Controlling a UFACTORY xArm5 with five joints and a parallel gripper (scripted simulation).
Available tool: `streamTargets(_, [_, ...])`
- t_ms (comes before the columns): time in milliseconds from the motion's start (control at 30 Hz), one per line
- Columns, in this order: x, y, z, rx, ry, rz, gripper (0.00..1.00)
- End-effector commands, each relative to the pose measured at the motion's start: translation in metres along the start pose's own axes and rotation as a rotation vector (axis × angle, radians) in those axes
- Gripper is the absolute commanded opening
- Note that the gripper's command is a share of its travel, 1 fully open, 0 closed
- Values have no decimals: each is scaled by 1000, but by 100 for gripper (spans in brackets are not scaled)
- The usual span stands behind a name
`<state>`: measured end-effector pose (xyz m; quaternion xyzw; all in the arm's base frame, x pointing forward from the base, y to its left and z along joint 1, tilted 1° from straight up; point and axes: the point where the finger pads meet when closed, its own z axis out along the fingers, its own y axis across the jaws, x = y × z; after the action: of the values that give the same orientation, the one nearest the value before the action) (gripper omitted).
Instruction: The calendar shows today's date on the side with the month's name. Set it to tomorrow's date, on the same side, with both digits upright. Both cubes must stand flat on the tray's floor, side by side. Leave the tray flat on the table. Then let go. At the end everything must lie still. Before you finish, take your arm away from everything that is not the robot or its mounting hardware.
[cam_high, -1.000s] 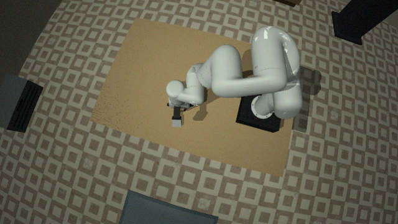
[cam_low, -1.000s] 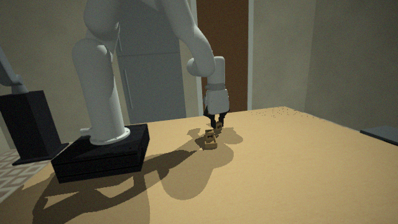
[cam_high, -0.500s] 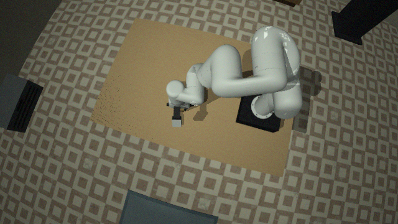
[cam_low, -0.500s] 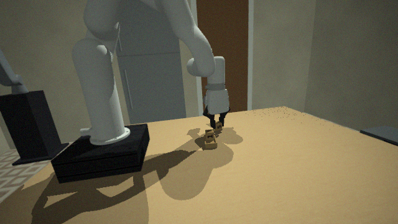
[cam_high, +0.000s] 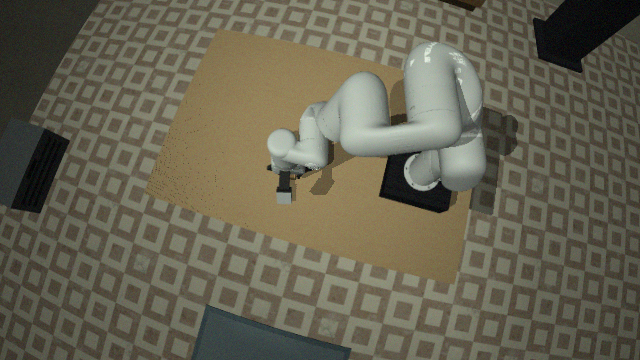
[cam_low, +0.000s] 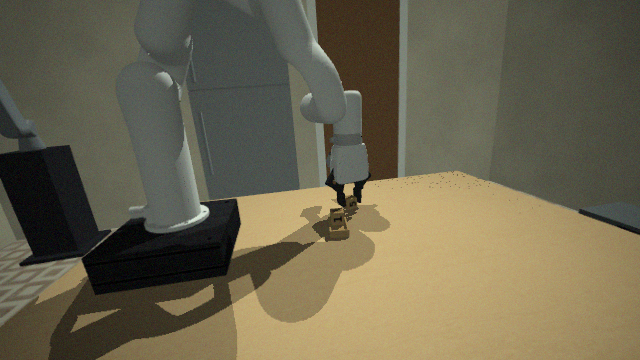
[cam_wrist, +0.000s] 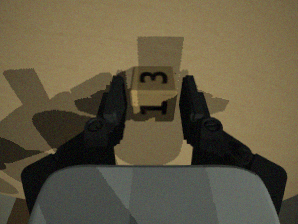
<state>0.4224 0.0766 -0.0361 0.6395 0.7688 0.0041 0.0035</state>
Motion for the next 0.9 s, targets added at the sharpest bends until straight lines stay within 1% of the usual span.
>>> streamTargets(0, [0,1,-1,-3,0,0,49])
streamTargets(167, [0,1,-8,-3,0,0,49])
streamTargets(267, [0,1,-19,-3,0,0,49])
streamTargets(367, [0,1,-33,-3,0,0,49])
streamTargets(433, [0,1,-33,-3,0,0,49])
streamTargets(700, [1,1,-76,-3,0,0,49])
streamTargets(867, [1,1,-89,-3,0,0,49])
